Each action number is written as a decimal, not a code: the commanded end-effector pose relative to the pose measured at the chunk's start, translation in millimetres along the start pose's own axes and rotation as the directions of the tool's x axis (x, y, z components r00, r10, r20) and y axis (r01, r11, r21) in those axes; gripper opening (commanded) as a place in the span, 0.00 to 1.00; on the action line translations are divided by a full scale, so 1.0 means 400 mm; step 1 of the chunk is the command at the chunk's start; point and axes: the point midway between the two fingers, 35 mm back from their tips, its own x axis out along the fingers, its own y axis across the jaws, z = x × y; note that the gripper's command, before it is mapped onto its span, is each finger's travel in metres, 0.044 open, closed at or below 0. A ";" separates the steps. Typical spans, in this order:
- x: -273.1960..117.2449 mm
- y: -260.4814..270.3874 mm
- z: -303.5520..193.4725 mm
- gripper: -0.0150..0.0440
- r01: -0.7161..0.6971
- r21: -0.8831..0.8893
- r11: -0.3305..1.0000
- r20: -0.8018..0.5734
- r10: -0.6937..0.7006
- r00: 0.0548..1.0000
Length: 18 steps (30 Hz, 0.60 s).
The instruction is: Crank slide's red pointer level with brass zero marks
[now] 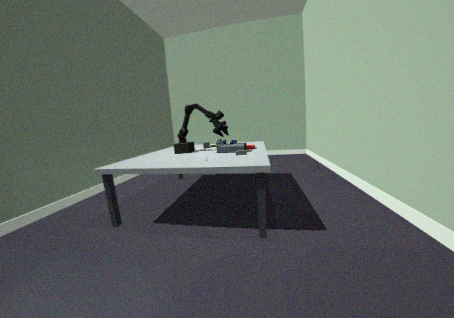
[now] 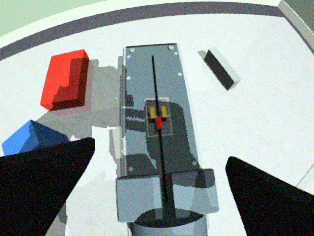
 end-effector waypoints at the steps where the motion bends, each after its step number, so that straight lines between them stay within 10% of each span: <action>1: 0.001 -0.001 0.000 1.00 0.004 0.005 1.000 0.001 -0.004 1.000; 18: -0.130 -0.022 0.036 1.00 -0.025 -0.033 0.999 0.022 0.026 0.999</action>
